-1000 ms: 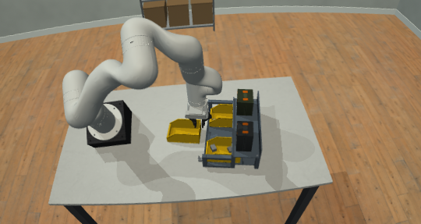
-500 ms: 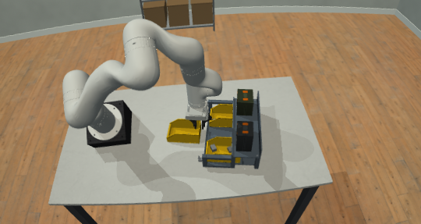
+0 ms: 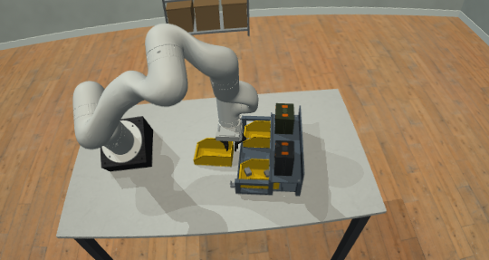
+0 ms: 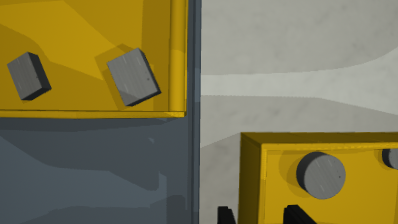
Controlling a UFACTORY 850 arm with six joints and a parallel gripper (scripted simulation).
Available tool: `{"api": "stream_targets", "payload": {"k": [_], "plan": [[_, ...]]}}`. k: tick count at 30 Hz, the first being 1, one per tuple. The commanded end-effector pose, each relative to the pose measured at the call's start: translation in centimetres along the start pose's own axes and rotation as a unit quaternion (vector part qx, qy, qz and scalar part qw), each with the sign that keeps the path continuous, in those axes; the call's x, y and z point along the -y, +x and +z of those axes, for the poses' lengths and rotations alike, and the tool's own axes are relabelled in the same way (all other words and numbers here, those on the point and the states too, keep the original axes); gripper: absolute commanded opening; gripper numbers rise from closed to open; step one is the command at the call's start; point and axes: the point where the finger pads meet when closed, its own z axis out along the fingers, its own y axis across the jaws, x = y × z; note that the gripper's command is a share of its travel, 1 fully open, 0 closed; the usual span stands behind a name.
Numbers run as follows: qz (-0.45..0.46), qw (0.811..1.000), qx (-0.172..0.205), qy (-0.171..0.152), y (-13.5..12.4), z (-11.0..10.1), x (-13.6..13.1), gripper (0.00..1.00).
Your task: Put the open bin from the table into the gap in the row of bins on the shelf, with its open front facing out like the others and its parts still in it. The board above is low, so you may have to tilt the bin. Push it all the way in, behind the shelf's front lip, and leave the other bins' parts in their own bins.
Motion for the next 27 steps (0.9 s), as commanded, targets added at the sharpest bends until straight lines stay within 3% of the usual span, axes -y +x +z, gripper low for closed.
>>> {"api": "stream_targets", "payload": {"k": [1, 7, 19, 20, 27], "plan": [[0.000, 1.000, 0.000, 0.001, -0.02, -0.04, 0.08, 0.34], [0.000, 1.000, 0.000, 0.001, -0.01, 0.95, 0.08, 0.34], [0.000, 1.000, 0.000, 0.001, -0.01, 0.95, 0.08, 0.34], [0.000, 1.000, 0.000, 0.001, -0.02, 0.94, 0.08, 0.00], [0.000, 1.000, 0.000, 0.001, -0.02, 0.94, 0.08, 0.00]]}}
